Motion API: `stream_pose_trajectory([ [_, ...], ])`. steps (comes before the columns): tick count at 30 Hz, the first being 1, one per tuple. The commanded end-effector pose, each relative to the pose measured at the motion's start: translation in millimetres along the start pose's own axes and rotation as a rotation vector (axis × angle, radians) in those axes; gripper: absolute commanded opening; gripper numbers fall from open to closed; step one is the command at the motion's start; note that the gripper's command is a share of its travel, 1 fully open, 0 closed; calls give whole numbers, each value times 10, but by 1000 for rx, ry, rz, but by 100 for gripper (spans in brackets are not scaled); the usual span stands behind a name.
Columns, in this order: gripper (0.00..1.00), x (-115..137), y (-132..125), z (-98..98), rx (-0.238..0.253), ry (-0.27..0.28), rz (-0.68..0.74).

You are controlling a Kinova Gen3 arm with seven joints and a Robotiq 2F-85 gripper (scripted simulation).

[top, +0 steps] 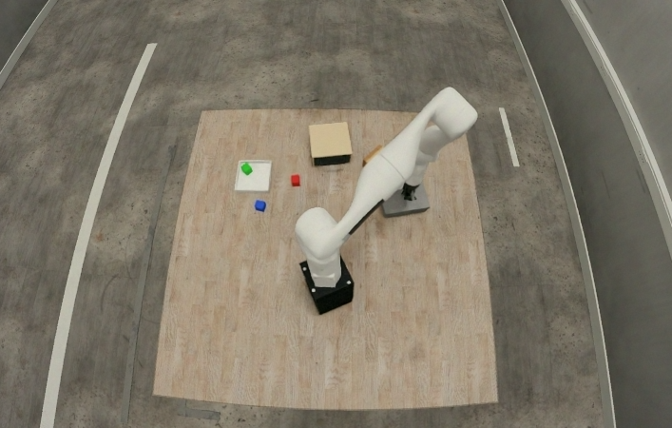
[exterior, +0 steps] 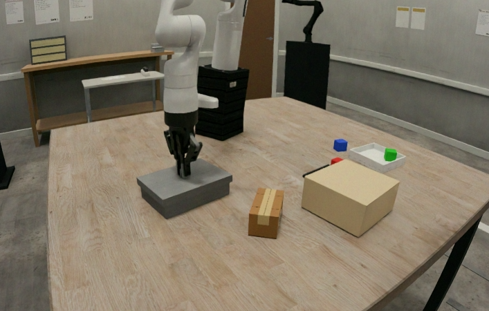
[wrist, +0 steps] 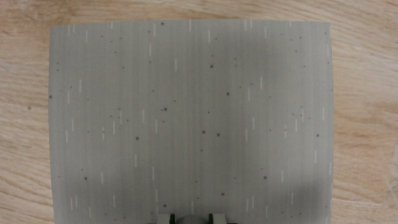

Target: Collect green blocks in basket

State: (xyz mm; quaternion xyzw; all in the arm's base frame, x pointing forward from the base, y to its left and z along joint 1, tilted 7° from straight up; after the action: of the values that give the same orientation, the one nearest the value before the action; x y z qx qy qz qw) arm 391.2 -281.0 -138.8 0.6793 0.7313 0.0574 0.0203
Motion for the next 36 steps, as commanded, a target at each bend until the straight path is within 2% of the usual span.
stream_pose_trajectory([
  [1,10,-6,6,-8,-1,-1,0],
  [18,10,-6,6,-8,-1,-1,0],
  [19,100,-6,6,-8,-1,-1,0],
  [36,100,-6,6,-8,-1,-1,0],
])
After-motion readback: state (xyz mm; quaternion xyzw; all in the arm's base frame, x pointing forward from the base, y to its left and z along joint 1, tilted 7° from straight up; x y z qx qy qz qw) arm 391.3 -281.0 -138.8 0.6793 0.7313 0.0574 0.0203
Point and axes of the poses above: the point where the finger pads meet when closed, its own z axis out along the fingers, its own y axis across the jaws, x = y × z, the point moved 1 cm from there along -z, back along the fingers, and after that the axes turned 9 degrees about z, right-handed, at the moved point
